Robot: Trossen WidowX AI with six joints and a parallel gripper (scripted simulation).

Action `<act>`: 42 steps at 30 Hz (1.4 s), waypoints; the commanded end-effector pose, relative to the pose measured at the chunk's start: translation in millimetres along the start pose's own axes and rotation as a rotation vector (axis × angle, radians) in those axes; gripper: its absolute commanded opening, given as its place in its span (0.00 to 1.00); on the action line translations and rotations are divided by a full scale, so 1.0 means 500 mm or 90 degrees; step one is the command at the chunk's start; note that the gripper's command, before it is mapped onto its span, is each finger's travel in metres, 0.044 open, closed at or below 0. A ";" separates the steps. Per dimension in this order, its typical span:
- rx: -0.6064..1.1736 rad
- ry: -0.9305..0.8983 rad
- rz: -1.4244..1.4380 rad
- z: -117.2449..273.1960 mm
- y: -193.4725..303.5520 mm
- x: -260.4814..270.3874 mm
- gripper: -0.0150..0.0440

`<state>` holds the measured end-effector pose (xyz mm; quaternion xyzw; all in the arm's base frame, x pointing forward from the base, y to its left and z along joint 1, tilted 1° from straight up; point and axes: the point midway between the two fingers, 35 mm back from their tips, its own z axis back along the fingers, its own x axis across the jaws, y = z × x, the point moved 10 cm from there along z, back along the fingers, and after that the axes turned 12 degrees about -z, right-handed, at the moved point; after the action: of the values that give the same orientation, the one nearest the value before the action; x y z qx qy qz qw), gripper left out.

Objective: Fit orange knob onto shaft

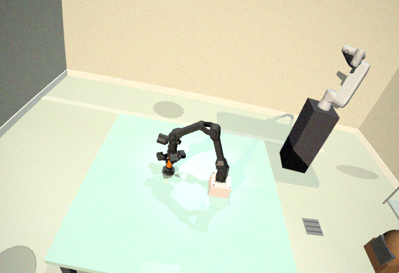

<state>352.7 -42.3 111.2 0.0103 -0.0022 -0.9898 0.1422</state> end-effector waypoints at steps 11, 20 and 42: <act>0.002 0.000 0.058 -0.019 0.000 0.001 0.25; 0.002 0.000 0.051 -0.030 -0.001 0.003 0.25; 0.001 0.002 0.057 -0.026 -0.001 0.001 0.83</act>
<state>352.1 -42.2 97.9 0.0117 -0.0033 -0.9826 0.1855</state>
